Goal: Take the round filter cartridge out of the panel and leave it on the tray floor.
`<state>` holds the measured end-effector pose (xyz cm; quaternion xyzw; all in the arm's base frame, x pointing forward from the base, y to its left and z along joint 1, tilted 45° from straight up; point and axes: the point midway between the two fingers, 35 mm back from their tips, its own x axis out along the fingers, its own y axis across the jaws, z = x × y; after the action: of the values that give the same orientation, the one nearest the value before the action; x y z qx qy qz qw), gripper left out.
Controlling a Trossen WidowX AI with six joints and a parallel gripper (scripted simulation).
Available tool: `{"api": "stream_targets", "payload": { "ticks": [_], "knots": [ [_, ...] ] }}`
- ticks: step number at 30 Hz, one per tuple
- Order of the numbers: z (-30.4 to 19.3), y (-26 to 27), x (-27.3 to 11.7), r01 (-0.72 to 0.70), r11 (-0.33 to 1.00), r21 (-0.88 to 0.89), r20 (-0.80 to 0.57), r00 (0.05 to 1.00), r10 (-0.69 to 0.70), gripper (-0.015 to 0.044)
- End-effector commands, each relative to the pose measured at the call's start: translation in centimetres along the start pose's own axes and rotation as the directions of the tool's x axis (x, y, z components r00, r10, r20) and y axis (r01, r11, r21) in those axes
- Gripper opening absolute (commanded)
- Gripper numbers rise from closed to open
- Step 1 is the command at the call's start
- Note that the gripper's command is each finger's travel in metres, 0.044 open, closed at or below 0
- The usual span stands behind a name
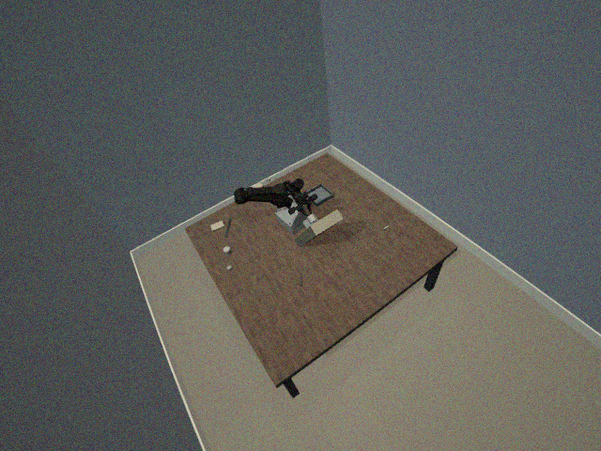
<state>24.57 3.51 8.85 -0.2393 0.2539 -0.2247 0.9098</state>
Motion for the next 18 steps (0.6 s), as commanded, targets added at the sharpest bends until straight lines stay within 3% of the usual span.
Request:
{"api": "stream_targets", "payload": {
  "ticks": [1, 9, 18],
  "knots": [
    [0.1, 0.0, 0.0, 0.000, 1.000, 0.001, 0.000, 1.000, 0.000, 0.0097],
    [-0.4, -0.1, 0.0, -0.004, 1.000, 0.004, 0.002, 1.000, 0.004, 0.0097],
    [7.0, 1.5, -0.8, -0.004, 1.000, 0.005, 0.003, 1.000, 0.004, 0.0097]
  ]
}}
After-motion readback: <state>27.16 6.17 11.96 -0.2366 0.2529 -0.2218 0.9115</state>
